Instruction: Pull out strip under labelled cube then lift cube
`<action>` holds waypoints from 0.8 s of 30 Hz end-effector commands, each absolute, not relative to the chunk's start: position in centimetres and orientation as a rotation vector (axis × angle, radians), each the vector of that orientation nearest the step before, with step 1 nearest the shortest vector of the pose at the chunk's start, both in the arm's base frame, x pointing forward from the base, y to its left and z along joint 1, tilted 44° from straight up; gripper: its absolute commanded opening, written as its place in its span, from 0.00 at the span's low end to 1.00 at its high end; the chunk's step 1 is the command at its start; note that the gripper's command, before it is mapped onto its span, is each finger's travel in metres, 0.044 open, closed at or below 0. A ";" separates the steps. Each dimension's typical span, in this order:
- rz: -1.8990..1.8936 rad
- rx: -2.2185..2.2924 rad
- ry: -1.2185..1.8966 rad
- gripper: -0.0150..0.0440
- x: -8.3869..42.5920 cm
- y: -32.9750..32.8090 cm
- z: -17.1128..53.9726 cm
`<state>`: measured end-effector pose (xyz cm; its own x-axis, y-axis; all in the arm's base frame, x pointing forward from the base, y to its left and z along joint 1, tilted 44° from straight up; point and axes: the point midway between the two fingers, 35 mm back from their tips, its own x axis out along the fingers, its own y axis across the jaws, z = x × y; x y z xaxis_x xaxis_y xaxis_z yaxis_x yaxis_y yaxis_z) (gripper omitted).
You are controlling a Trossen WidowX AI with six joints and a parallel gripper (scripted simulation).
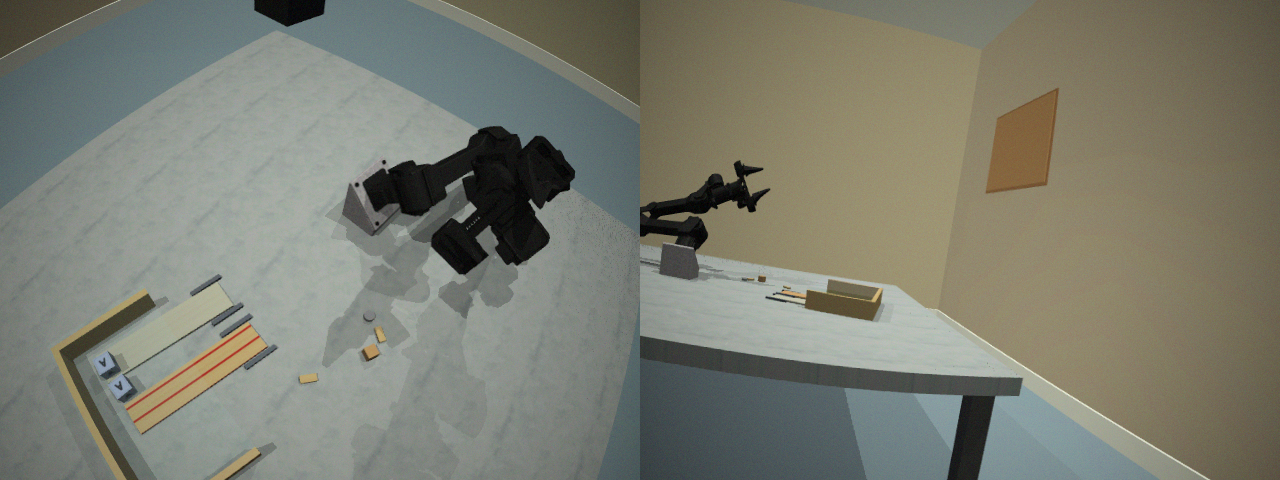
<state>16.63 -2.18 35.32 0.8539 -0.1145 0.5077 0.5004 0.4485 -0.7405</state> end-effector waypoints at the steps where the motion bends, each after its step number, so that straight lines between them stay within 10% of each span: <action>1: -0.386 -1.039 -0.412 0.93 16.8 -2.2 35.3; 24: 0.274 0.166 0.398 0.93 31.7 -6.2 17.3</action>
<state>30.87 -5.23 19.94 0.9296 0.2195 -0.2959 -0.2402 0.9701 -0.0349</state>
